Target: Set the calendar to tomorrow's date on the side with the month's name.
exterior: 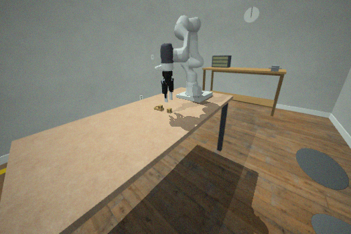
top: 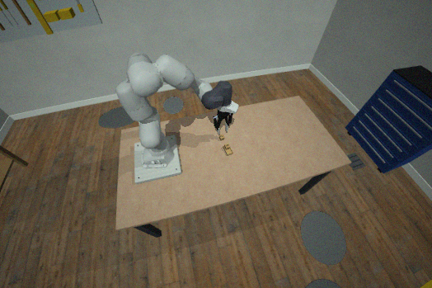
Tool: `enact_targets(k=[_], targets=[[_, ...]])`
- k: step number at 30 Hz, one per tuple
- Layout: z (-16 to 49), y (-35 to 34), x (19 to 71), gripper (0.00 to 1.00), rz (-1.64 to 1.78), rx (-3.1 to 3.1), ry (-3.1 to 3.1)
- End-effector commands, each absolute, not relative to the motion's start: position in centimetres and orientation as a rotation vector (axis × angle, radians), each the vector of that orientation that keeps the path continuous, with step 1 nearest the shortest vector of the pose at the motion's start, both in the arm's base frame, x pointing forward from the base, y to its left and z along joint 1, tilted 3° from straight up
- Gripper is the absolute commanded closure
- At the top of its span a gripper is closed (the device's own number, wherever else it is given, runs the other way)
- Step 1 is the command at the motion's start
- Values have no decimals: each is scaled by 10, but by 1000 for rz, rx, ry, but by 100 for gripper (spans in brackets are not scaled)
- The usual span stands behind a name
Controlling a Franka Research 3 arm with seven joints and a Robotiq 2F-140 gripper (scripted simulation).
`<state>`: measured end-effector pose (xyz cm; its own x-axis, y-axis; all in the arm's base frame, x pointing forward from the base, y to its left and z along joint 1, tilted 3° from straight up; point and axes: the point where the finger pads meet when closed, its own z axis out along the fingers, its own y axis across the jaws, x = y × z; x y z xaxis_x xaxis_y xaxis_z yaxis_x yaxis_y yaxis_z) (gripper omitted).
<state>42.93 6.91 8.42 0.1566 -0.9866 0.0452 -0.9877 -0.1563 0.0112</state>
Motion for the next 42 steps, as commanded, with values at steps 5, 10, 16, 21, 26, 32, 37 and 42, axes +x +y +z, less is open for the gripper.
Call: enact_targets(k=[5, 10, 16, 21, 26, 32, 37, 42], targets=[[83, 70, 429, 71, 43, 2369, -2005], [83, 70, 429, 71, 43, 2369, -2005], [83, 70, 429, 71, 43, 2369, -2005], [83, 70, 429, 71, 43, 2369, -2005], [83, 70, 429, 71, 43, 2369, -2005], [82, 70, 429, 71, 43, 2369, -2005], [80, 70, 429, 71, 43, 2369, -2005], [75, 70, 429, 71, 43, 2369, -2005]])
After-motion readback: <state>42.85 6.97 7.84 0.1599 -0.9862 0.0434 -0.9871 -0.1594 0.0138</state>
